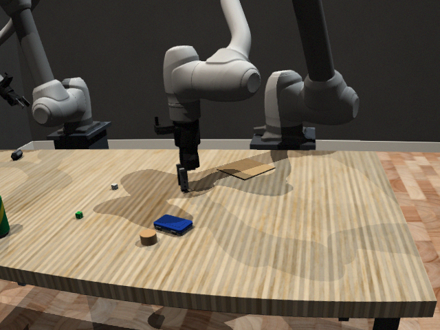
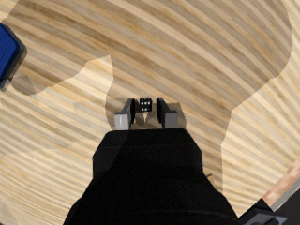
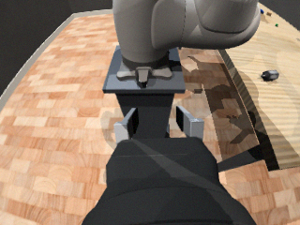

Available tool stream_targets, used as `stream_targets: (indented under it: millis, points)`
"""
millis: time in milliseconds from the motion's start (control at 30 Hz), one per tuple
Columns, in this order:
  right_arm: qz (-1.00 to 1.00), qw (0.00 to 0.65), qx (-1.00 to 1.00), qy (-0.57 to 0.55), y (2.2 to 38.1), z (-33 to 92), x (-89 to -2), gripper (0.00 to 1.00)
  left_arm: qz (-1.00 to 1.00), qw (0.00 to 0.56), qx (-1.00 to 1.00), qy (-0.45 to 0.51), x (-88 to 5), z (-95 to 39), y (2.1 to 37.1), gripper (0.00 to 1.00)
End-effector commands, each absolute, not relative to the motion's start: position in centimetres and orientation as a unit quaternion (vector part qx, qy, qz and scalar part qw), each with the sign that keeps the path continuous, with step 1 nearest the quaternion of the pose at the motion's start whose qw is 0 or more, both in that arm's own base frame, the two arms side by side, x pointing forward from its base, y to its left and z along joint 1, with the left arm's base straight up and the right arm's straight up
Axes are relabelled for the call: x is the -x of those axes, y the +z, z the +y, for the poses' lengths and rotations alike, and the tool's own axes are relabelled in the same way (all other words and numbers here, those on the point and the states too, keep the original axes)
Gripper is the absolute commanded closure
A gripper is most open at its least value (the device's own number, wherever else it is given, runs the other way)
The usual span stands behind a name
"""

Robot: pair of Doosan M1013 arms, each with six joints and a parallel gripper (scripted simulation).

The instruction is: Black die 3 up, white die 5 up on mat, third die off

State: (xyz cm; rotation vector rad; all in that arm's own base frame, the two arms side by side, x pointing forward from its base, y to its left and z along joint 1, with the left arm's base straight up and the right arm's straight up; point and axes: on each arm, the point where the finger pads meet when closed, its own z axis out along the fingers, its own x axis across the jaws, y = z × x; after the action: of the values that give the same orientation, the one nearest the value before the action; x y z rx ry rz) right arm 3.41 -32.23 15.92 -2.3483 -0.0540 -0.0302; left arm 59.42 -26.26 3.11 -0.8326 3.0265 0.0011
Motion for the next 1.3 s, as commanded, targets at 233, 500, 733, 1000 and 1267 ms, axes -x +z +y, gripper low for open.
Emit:
stream_targets:
  millis: [233,500,733,1000,1267]
  points:
    - [-0.022,0.383,0.924,-0.011,15.88,-32.33,-3.17,0.00,0.964,0.000,0.266,0.000,-59.42,-26.08,1.99,0.36]
    - [-0.022,0.383,0.924,-0.011,15.88,-32.33,-3.17,0.00,0.964,0.000,0.266,0.000,-59.42,-26.08,1.95,0.36]
    - [-0.022,0.383,0.924,-0.011,15.88,-32.33,-3.17,0.00,0.964,0.000,0.266,0.000,-59.42,-26.08,1.95,0.36]
    - [-0.022,0.383,0.924,-0.011,15.88,-32.33,-3.17,0.00,0.964,0.000,0.266,0.000,-59.42,-26.08,1.95,0.66]
    - [-0.022,0.383,0.924,-0.011,15.88,-32.33,-3.17,0.00,0.964,0.000,0.266,0.000,-59.42,-26.08,1.95,0.66]
